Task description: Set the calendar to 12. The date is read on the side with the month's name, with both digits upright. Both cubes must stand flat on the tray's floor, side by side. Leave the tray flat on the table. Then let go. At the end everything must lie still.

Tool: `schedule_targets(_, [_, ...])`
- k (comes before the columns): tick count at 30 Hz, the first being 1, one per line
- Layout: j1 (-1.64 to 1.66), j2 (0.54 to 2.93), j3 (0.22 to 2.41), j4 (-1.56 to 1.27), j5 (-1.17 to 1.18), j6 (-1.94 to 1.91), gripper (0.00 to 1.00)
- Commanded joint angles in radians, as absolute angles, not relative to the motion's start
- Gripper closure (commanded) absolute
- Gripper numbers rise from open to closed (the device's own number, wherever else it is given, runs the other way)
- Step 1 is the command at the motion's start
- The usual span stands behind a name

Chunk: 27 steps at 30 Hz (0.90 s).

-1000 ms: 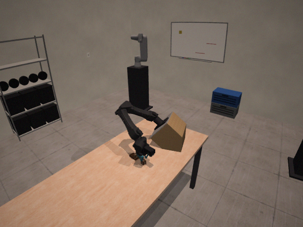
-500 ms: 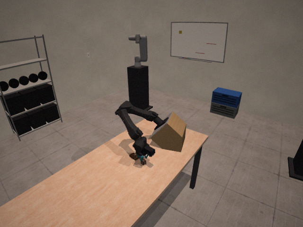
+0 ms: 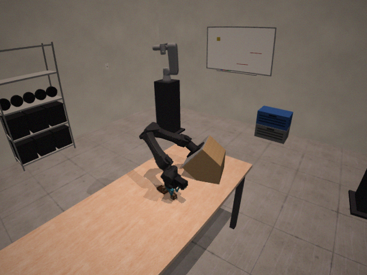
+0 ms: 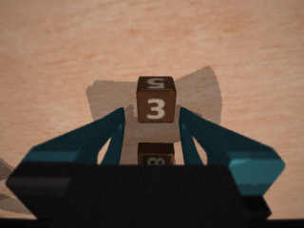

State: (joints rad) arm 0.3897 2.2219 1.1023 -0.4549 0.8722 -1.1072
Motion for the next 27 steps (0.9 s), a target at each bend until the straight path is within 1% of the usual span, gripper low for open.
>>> schedule_targets(1, [0.415, 2.202, 1.077, -0.447, 0.866, -1.102, 0.53])
schedule_targets(18, [0.414, 2.211, 1.080, -0.456, 0.866, -1.103, 0.53])
schedule_targets(27, [0.413, 2.225, 1.131, -0.471, 0.866, -1.109, 0.53])
